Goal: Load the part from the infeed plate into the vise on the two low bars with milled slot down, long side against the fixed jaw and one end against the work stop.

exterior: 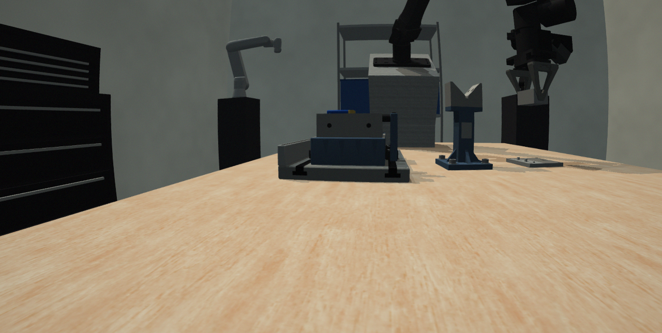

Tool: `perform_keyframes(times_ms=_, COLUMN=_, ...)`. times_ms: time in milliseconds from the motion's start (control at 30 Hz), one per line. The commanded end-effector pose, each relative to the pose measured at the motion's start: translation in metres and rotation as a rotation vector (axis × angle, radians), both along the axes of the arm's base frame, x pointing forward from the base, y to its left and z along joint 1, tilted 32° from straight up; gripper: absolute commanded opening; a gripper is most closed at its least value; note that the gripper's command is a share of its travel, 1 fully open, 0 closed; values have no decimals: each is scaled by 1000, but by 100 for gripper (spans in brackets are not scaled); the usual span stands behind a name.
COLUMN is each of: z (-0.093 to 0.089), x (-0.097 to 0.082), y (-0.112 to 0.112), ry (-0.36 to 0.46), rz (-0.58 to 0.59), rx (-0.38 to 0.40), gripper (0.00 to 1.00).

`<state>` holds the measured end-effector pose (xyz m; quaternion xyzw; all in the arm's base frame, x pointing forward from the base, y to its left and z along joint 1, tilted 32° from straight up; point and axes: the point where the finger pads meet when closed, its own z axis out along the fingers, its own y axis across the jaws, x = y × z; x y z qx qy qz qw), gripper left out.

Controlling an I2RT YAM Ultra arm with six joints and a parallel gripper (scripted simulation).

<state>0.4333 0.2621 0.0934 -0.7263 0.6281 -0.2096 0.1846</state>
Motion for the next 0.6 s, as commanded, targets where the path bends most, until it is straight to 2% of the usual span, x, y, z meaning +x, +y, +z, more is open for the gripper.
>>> perform_keyframes(times_ms=0, z=40, x=-16, y=7, ry=-25, rz=8, rx=23, gripper=0)
perform_keyframes(times_ms=67, z=40, x=-16, y=7, ry=-25, rz=8, rx=23, gripper=0)
perform_keyframes(times_ms=333, z=69, x=-35, y=6, ry=-24, rz=8, rx=25, gripper=0)
perform_keyframes(times_ms=567, z=85, x=-47, y=5, ry=-23, rz=9, rx=26, gripper=0)
